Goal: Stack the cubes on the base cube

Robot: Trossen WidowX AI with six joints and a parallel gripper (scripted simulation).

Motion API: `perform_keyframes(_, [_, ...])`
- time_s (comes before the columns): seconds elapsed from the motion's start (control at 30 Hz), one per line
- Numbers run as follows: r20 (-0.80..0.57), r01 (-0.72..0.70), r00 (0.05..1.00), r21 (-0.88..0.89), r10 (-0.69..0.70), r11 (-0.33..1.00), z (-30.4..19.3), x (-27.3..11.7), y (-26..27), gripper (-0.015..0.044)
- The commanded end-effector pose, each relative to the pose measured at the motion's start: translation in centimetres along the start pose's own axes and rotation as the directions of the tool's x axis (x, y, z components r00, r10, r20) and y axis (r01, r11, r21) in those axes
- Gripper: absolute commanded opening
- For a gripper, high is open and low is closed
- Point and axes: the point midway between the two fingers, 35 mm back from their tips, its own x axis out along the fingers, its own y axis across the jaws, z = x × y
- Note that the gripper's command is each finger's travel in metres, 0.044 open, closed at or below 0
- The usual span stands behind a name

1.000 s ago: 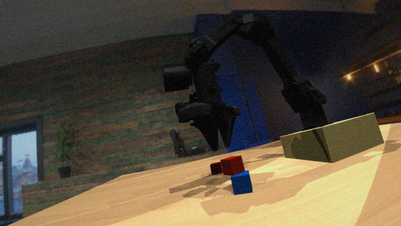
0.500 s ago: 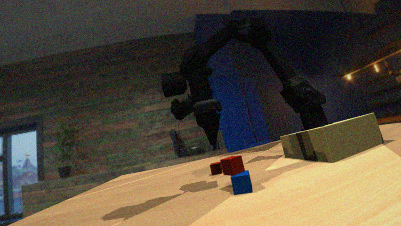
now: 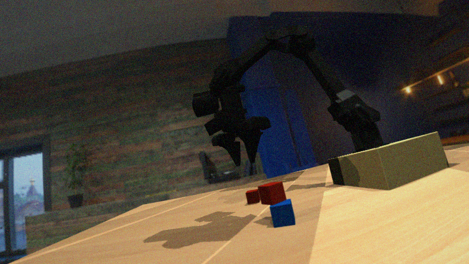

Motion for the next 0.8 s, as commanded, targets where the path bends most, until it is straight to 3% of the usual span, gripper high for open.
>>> perform_keyframes(0.0, [0.004, 0.008, 1.0, -0.153, -0.008, 0.988, -0.8, -0.6, -1.1, 0.0265])
perform_keyframes(0.4, [0.001, 0.011, 1.0, -0.625, -0.013, 0.78, -4.0, -1.5, -4.3, 0.0265])
perform_keyframes(0.63, [0.001, 0.011, 1.0, -0.648, -0.013, 0.762, -4.2, -1.5, -4.4, 0.0265])
perform_keyframes(0.77, [0.002, 0.011, 1.0, -0.64, -0.013, 0.768, -4.1, 0.6, -4.5, 0.0265])
